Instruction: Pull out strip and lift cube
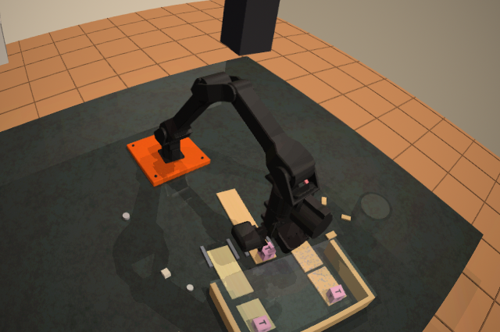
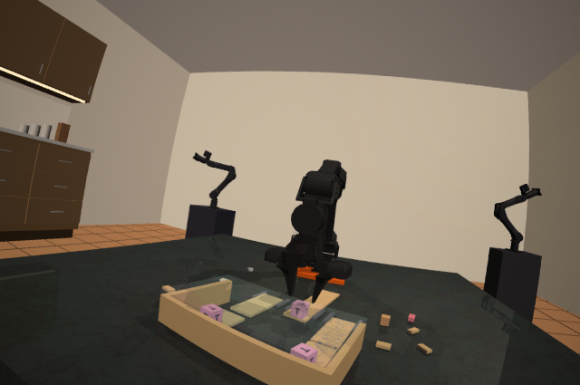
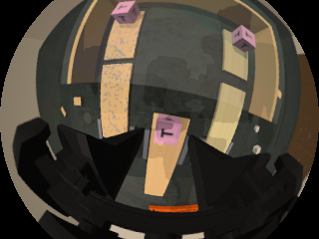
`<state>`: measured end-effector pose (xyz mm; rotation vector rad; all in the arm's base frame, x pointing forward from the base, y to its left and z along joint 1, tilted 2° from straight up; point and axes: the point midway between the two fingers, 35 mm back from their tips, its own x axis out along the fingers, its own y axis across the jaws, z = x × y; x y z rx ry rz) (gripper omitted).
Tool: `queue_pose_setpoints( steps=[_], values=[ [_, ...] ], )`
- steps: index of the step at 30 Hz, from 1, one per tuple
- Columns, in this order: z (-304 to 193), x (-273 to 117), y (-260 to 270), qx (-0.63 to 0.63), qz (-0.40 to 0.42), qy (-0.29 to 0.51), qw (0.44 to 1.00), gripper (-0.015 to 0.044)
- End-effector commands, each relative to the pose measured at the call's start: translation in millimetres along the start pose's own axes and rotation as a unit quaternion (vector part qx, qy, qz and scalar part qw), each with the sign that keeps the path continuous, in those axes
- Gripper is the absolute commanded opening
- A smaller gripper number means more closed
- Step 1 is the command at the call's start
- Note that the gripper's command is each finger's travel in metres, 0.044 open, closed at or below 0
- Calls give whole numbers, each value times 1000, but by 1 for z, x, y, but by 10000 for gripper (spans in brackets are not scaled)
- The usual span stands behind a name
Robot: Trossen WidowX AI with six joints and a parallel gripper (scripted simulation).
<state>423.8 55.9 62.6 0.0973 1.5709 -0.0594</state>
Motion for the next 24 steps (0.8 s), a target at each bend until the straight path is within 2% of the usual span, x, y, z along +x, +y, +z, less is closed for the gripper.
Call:
queue_pose_setpoints(
  steps=[1, 21, 24],
  values=[
    [-1, 8, -1, -3, -2, 2, 1000, 250],
    [-3, 34, -1, -3, -2, 2, 1000, 250],
    [-2, 32, -1, -1, 0, 1, 1000, 171]
  ],
)
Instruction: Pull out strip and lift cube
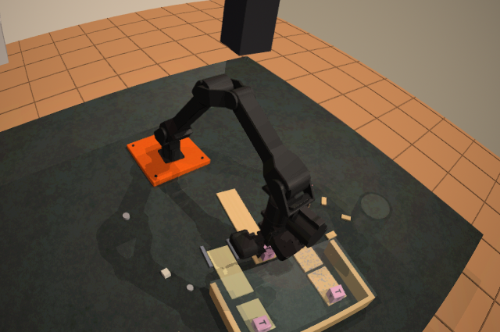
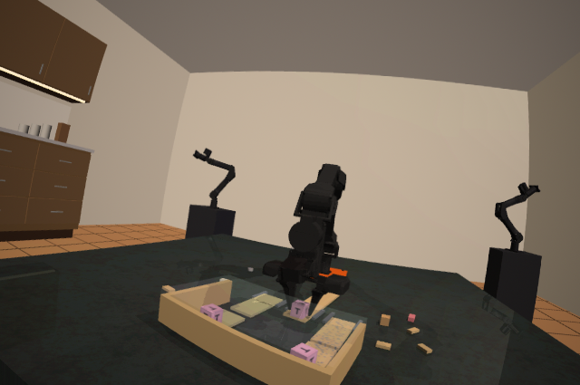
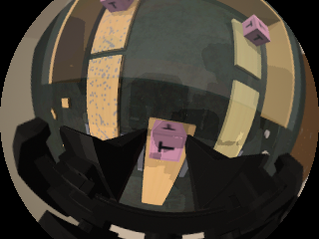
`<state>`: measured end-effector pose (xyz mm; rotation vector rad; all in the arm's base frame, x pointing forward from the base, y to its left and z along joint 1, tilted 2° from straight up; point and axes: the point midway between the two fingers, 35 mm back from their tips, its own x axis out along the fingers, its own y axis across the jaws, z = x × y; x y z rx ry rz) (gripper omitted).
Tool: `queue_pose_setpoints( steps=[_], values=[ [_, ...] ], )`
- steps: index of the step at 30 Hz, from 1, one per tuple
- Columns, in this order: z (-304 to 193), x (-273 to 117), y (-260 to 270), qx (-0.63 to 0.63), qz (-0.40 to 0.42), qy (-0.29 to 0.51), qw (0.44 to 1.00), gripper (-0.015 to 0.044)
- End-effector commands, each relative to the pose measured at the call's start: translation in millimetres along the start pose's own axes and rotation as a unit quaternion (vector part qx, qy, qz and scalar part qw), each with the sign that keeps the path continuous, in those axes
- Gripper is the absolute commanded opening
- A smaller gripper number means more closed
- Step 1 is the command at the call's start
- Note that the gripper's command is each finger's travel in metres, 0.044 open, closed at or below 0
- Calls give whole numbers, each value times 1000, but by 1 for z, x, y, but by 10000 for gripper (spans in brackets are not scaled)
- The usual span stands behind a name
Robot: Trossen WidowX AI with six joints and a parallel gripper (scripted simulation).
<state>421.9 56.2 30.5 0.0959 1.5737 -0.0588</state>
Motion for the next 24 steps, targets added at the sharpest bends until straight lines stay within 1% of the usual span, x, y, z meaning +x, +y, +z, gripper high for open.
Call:
queue_pose_setpoints(
  steps=[1, 8, 12, 24],
  values=[
    [0, 0, 0, 0, 0, 0, 1000, 145],
    [0, 0, 0, 0, 0, 0, 1000, 98],
    [-2, -2, 0, 0, 0, 0, 1000, 0],
    [-45, -34, -10, -1, -2, 2, 1000, 0]
  ],
)
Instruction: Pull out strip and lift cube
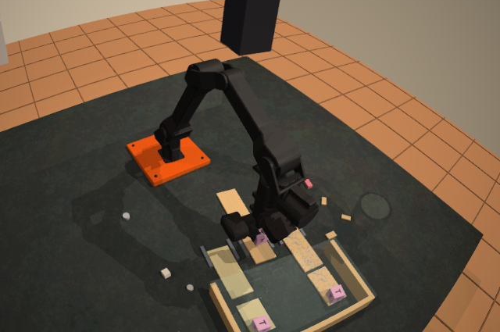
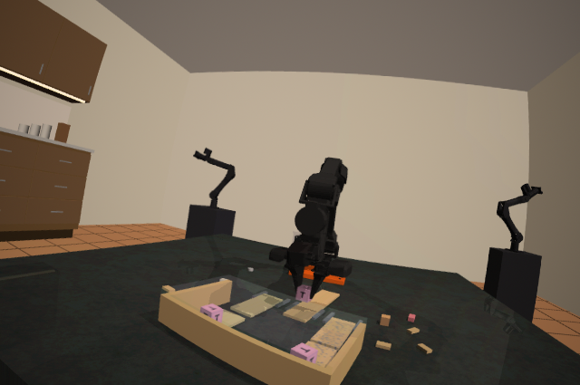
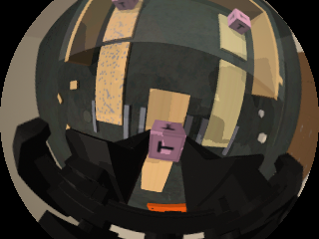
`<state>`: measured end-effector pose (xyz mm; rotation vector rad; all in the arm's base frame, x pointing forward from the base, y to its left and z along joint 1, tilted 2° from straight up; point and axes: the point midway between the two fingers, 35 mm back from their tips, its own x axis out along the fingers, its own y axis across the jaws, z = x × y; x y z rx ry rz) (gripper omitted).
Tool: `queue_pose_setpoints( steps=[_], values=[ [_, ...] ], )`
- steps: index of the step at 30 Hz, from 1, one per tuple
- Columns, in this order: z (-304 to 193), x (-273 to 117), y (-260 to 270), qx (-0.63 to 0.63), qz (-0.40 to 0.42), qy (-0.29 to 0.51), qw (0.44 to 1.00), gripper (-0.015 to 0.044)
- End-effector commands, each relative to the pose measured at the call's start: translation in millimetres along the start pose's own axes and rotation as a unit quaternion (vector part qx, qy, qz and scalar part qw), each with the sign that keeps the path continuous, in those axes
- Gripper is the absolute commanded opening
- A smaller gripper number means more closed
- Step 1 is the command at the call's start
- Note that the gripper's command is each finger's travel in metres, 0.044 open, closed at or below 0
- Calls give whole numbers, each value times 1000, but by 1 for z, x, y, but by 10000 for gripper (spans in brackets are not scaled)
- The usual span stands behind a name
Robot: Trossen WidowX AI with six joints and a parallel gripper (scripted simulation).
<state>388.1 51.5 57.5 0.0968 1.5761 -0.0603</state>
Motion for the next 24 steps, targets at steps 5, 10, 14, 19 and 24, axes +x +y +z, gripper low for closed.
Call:
queue_pose_setpoints(
  steps=[5, 10, 14, 19, 24],
  values=[
    [-25, -15, -6, -3, -2, 1, 1000, 0],
    [-33, -16, -8, -3, -2, 2, 1000, 0],
    [-47, -16, -11, -3, -2, 2, 1000, 0],
    [-64, -16, -16, -3, -2, 3, 1000, 0],
    [-82, -15, -20, -3, -2, 3, 1000, 0]
  ],
)
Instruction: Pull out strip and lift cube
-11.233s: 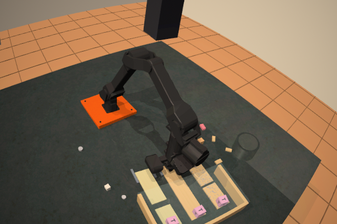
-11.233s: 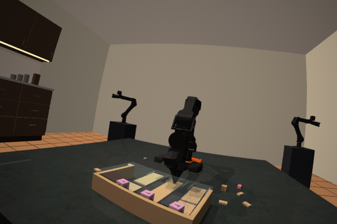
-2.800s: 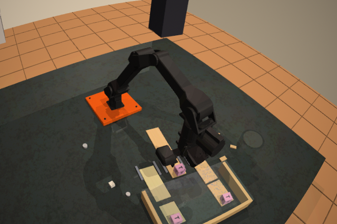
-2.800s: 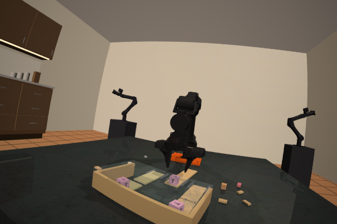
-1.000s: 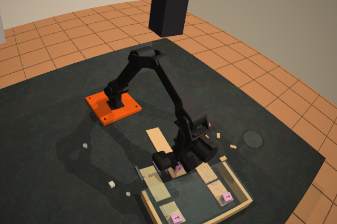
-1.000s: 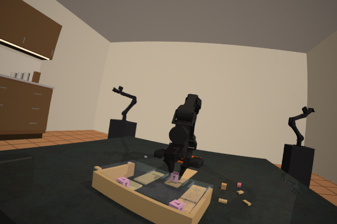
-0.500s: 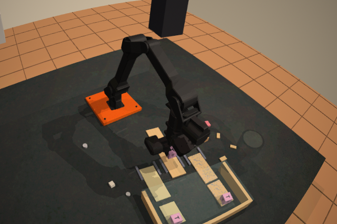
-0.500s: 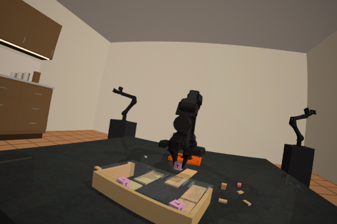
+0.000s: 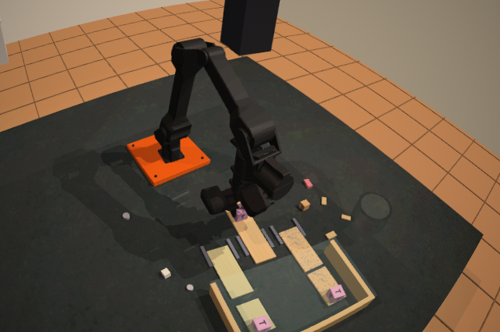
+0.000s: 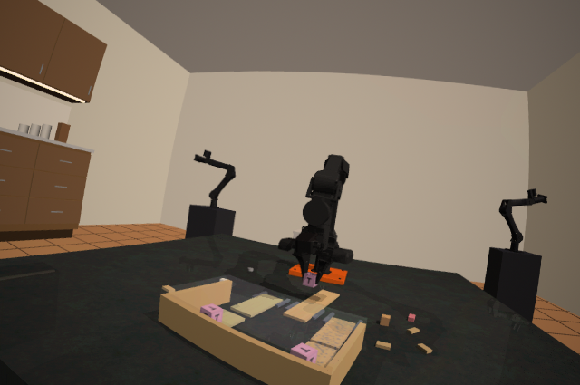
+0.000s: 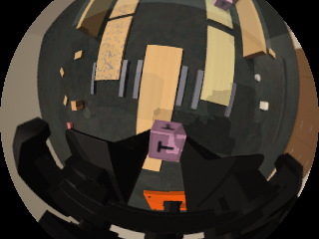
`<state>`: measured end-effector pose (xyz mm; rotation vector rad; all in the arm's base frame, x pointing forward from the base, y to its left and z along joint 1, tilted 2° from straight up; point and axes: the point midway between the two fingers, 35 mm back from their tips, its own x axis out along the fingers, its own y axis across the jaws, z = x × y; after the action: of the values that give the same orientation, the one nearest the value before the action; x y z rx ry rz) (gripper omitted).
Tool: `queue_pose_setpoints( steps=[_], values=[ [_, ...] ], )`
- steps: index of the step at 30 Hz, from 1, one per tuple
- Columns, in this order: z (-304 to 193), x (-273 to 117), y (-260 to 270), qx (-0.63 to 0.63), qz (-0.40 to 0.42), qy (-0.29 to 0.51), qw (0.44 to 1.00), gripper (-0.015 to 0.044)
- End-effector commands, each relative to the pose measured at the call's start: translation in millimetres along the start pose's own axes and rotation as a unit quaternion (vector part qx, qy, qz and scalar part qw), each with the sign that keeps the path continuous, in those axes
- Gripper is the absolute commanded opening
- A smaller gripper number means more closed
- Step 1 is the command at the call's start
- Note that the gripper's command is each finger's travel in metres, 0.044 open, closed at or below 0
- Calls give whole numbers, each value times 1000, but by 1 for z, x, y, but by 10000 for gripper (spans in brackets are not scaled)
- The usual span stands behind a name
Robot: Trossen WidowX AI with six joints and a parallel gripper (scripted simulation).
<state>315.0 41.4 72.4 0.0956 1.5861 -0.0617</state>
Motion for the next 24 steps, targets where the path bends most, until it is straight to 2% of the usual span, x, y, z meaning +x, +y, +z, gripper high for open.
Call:
queue_pose_setpoints(
  steps=[1, 11, 24],
  values=[
    [-11, 0, -3, -3, -1, -2, 1000, 0],
    [-12, -35, -3, -3, -1, -2, 1000, 0],
    [-12, -36, -3, -3, -1, -2, 1000, 0]
  ],
)
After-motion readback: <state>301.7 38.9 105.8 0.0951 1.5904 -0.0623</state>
